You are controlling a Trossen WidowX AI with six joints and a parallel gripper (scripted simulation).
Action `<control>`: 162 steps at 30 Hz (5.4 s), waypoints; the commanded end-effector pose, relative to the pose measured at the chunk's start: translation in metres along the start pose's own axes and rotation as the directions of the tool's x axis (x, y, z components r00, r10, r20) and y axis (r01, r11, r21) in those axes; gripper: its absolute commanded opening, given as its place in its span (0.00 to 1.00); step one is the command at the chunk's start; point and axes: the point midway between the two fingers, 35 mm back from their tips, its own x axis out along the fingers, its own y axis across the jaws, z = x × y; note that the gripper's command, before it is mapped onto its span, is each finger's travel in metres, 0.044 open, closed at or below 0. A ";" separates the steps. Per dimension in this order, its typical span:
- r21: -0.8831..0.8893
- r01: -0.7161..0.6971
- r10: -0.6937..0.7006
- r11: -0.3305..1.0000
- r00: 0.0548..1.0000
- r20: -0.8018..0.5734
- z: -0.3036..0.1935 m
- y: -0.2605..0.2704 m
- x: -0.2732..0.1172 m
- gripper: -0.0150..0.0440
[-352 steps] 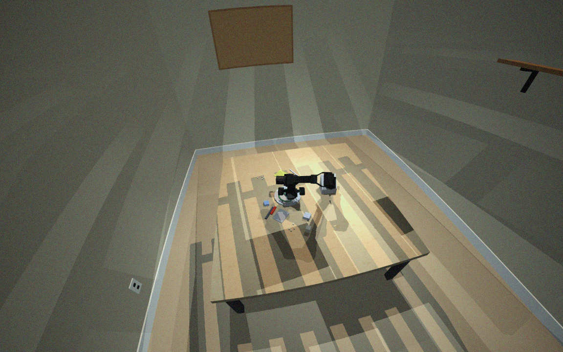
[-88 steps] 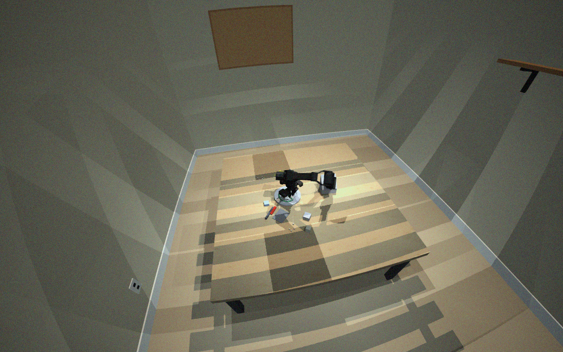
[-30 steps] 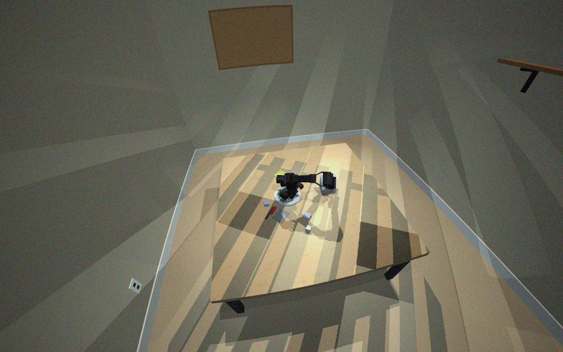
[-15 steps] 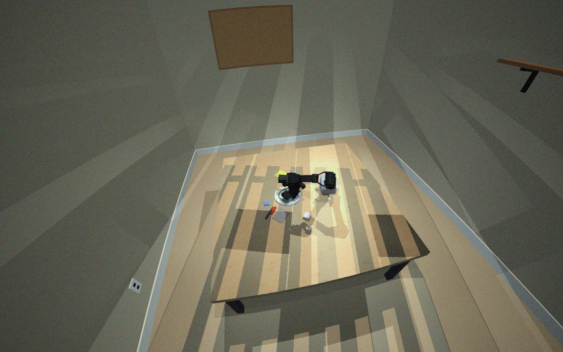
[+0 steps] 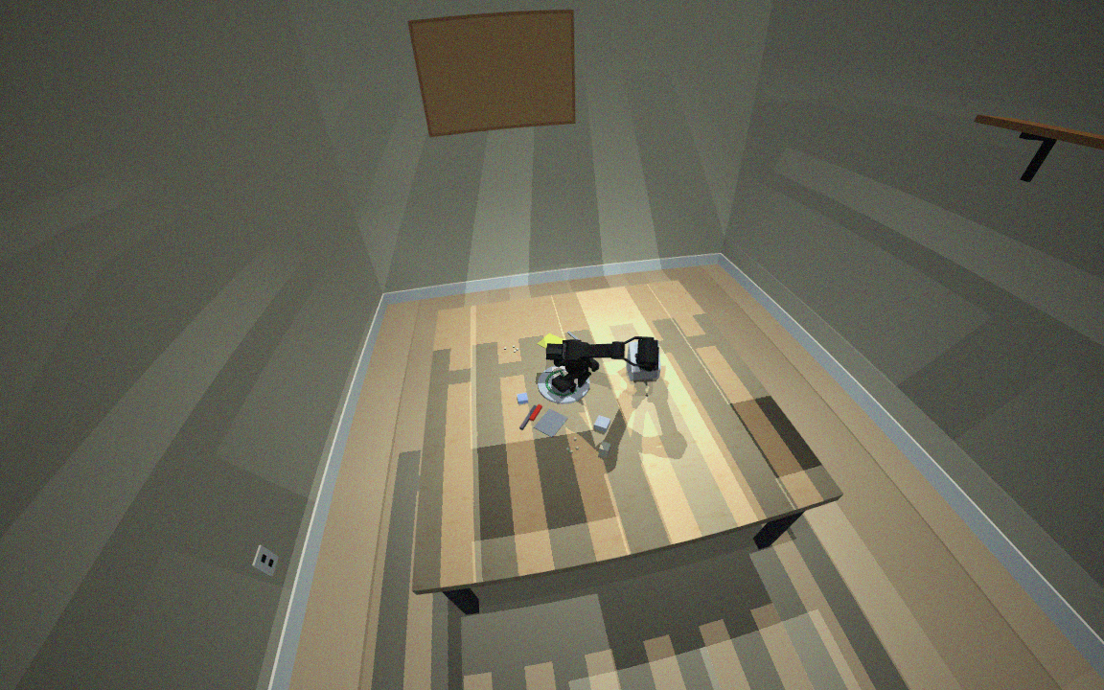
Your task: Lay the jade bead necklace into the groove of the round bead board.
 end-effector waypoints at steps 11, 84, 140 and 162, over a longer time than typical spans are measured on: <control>0.001 0.002 -0.002 1.000 1.000 -0.007 -0.001 -0.001 -0.005 1.00; 0.387 0.004 -0.002 0.922 1.000 -0.007 0.010 0.002 0.003 0.46; 0.387 0.005 -0.002 0.922 1.000 -0.007 -0.002 -0.005 -0.001 0.25; 0.389 0.006 -0.005 0.921 1.000 -0.005 -0.001 -0.005 -0.002 1.00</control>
